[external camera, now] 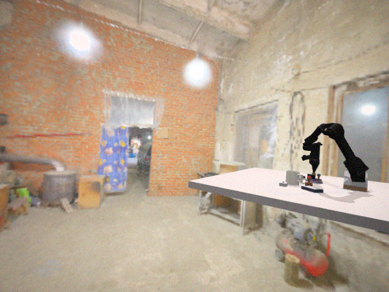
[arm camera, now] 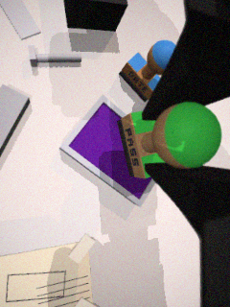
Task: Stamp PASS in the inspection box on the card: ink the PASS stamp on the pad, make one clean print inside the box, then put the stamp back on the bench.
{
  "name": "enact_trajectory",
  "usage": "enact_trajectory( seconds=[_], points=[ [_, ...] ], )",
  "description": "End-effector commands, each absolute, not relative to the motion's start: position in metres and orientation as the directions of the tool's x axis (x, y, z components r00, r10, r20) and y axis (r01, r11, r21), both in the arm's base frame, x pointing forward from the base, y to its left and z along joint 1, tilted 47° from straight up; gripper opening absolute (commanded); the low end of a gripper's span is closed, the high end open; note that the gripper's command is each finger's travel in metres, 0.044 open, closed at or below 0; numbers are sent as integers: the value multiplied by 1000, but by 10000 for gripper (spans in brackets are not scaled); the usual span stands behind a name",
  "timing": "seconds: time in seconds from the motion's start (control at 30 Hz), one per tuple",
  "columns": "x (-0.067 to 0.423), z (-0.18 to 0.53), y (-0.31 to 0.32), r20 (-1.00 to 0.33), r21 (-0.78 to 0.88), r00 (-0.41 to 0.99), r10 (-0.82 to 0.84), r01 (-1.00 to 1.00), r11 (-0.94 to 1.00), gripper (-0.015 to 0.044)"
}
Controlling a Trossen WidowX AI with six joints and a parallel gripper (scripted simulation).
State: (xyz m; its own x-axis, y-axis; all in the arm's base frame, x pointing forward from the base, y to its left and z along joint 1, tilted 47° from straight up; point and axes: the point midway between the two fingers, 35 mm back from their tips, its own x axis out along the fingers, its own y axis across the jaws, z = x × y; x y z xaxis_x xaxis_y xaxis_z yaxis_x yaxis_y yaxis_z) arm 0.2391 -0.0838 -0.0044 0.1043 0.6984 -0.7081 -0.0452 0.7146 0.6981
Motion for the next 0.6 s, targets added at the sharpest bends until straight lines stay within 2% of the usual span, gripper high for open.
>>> enact_trajectory(
  seconds=[0.0,0.57],
  points=[
    [238,-7,-80,-703,704,103,703,-38,709,0],
    [239,-15,-72,-703,704,103,704,-39,709,0]
  ],
)
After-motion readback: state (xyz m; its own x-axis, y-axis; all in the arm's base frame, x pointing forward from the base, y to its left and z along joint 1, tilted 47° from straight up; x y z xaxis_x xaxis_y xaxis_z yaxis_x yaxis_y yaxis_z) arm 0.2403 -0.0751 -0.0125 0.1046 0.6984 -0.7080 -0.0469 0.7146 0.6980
